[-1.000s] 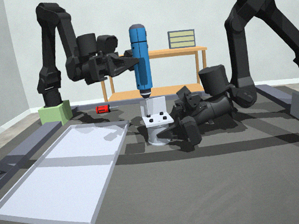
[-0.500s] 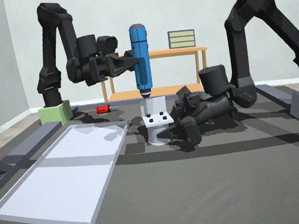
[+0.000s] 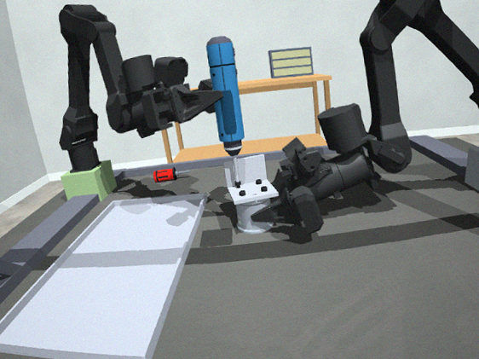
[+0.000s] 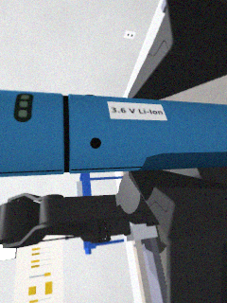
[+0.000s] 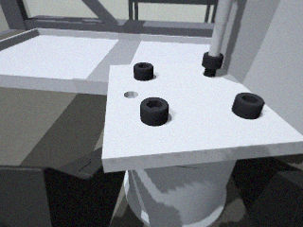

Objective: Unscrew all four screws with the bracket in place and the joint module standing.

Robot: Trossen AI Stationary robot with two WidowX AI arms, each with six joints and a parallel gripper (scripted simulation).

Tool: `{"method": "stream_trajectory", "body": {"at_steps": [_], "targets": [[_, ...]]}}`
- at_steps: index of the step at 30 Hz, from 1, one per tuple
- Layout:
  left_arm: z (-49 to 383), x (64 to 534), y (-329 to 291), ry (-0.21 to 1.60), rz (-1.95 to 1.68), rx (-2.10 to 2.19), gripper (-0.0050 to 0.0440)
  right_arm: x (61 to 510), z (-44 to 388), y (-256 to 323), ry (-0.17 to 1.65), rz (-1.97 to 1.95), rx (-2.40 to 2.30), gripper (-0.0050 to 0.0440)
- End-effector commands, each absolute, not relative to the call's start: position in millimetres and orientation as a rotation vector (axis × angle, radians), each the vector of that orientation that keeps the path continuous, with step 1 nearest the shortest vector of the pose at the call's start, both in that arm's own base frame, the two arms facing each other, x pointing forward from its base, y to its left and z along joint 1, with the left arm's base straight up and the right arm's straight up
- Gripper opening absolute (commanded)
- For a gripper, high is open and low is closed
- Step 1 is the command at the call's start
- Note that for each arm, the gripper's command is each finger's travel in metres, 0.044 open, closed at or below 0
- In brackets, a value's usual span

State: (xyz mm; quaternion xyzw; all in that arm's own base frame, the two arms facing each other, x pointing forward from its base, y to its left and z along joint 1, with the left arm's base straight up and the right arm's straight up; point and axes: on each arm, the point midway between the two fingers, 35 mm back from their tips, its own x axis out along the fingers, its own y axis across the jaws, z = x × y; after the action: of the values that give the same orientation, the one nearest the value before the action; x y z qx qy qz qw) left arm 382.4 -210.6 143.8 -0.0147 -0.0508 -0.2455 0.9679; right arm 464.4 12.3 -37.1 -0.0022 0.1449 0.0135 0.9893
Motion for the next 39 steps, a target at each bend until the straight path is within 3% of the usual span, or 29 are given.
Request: {"method": "stream_trajectory", "body": {"at_steps": [1,14,21,39], "targets": [[134.6,381.1,-210.4,-0.068,-0.496,-0.022,0.0162,469.2,-25.0,12.6,0.259,0.027,-0.003,0.0241],[148.5,383.5,-210.8,-0.091,-0.496,-0.026,0.0162,469.2,-25.0,12.6,0.259,0.027,-0.003,0.0241],[134.4,384.4,-211.2,-0.069,-0.496,-0.013,0.0162,469.2,-25.0,12.6,0.259,0.027,-0.003,0.0241],[166.5,384.5,-211.2,-0.097,-0.495,-0.022,0.0162,469.2,-25.0,12.6,0.259,0.027,-0.003,0.0241]]}}
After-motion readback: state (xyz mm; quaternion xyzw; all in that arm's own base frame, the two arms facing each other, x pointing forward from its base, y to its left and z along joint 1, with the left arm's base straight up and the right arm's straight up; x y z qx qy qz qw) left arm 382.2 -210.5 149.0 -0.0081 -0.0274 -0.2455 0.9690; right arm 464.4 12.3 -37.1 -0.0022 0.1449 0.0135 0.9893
